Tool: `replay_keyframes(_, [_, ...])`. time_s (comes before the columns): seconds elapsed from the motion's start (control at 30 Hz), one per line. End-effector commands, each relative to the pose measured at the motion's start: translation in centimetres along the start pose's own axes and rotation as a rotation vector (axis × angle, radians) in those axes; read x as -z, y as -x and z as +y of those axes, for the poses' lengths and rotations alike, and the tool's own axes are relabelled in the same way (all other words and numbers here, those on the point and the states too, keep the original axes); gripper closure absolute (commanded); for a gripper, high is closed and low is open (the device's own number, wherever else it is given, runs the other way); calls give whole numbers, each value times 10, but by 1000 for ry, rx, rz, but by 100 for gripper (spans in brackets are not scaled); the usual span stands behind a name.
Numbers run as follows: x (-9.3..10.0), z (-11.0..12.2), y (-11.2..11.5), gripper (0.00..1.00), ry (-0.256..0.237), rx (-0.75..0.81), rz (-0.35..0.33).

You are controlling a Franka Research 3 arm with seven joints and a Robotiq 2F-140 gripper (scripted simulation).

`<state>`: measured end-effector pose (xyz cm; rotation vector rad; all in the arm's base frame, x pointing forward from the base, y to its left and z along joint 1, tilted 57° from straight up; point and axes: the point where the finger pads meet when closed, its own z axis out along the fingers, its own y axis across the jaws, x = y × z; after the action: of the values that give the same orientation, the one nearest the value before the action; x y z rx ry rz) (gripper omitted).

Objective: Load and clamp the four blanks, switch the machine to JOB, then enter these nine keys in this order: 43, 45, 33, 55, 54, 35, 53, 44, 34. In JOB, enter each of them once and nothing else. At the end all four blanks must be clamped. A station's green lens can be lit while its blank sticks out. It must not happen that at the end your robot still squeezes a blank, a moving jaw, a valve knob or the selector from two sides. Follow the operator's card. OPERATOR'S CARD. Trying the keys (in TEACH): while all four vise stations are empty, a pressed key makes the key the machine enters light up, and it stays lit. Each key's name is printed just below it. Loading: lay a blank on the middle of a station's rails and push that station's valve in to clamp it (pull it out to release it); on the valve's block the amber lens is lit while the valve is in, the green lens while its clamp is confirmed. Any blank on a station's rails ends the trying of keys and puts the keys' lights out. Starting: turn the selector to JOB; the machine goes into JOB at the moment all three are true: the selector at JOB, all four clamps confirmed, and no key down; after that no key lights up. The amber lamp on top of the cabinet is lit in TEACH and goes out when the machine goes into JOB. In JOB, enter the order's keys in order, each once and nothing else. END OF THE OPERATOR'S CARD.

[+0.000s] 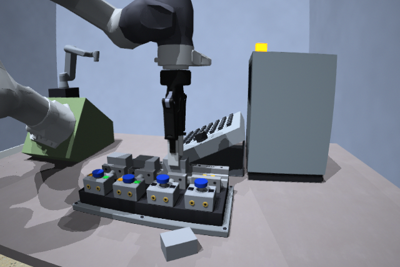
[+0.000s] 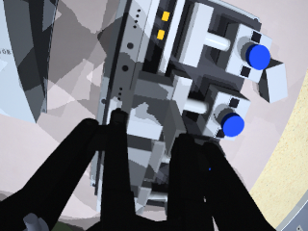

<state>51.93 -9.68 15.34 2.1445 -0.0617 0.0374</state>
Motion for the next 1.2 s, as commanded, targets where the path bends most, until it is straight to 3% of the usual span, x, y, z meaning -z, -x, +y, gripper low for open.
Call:
replay_keyframes(0.0, [-1, -1, -1, 100, -1, -2, 5])
replay_keyframes(1.17, [-5, -1, -1, 100, -1, -2, 5])
